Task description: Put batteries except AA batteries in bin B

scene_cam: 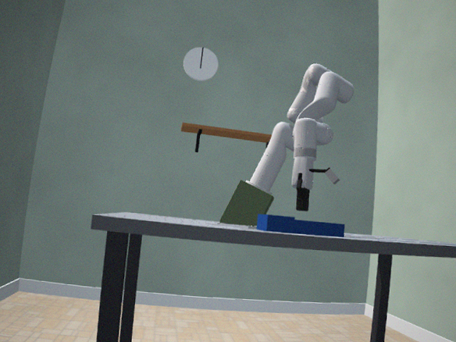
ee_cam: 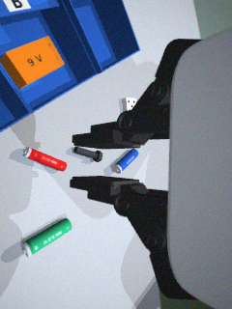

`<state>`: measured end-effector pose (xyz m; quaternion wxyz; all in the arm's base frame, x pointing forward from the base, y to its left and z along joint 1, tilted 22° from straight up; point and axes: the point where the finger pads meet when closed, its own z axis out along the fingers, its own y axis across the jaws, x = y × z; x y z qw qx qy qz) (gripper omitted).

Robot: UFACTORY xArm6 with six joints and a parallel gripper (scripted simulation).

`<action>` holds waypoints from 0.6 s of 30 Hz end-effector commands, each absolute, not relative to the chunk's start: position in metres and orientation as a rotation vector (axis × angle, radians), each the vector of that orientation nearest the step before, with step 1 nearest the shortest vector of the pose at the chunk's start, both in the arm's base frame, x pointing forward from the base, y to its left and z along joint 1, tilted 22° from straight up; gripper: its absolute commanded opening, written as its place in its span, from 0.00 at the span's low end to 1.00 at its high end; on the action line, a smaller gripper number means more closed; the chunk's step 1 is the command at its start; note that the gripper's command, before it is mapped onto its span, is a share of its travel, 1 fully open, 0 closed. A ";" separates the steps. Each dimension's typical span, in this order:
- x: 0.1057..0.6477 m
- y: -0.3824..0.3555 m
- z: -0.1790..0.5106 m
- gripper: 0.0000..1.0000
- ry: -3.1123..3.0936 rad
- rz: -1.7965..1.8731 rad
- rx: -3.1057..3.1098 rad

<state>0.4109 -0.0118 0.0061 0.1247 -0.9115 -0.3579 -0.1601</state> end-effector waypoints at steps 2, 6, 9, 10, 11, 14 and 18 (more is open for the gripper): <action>0.412 -0.012 0.007 0.23 -0.799 -0.419 -2.730; 0.412 -0.012 0.007 0.23 -0.654 -0.388 -2.763; 0.412 -0.012 0.007 0.23 -0.608 -0.375 -2.772; 0.412 -0.012 0.007 0.23 -0.608 -0.375 -2.772; 0.412 -0.012 0.007 0.23 -0.608 -0.375 -2.772; 0.412 -0.012 0.007 0.23 -0.608 -0.375 -2.772; 0.412 -0.012 0.007 0.23 -0.608 -0.375 -2.772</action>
